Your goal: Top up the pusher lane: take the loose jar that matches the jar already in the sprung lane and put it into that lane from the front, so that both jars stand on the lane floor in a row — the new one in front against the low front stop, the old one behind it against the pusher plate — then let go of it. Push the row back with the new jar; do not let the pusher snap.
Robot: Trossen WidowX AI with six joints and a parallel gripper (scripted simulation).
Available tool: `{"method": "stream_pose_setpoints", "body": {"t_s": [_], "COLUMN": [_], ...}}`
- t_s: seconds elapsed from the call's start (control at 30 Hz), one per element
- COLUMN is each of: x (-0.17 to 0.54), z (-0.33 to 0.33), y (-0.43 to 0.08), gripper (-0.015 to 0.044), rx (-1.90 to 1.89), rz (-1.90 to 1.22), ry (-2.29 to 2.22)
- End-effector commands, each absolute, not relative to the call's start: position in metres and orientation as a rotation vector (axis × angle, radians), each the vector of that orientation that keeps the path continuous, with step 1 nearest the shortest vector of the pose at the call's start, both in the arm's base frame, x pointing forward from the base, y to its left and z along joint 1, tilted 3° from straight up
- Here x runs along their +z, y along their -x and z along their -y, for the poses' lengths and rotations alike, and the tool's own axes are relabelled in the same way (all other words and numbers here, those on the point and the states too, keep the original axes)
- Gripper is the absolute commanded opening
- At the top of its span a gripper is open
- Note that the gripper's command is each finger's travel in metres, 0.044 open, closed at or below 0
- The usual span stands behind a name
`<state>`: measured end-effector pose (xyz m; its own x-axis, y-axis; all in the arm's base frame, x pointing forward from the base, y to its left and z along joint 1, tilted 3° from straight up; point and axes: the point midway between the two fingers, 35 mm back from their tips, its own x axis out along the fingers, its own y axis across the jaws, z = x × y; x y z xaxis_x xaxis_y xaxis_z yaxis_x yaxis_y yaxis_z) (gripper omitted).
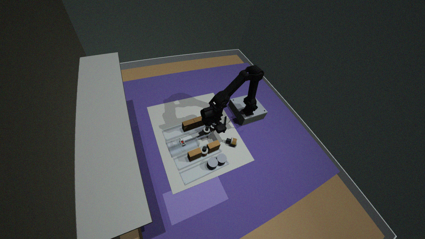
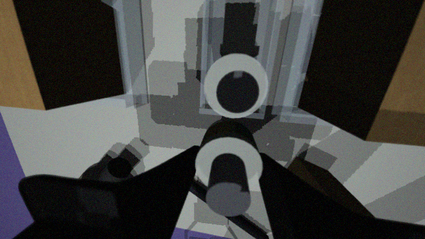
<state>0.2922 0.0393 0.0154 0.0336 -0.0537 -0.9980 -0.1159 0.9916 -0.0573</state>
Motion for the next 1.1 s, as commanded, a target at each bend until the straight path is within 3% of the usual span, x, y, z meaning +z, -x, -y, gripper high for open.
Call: {"method": "stream_pose_setpoints", "body": {"t_s": [0.0, 1.07], "x": [0.015, 0.016], "z": [-0.039, -0.041], "y": [-0.294, -0.307], "gripper": [0.0, 0.0], "rx": [0.052, 0.052], "rz": [-1.535, -1.534], "ry": [0.14, 0.14]}}
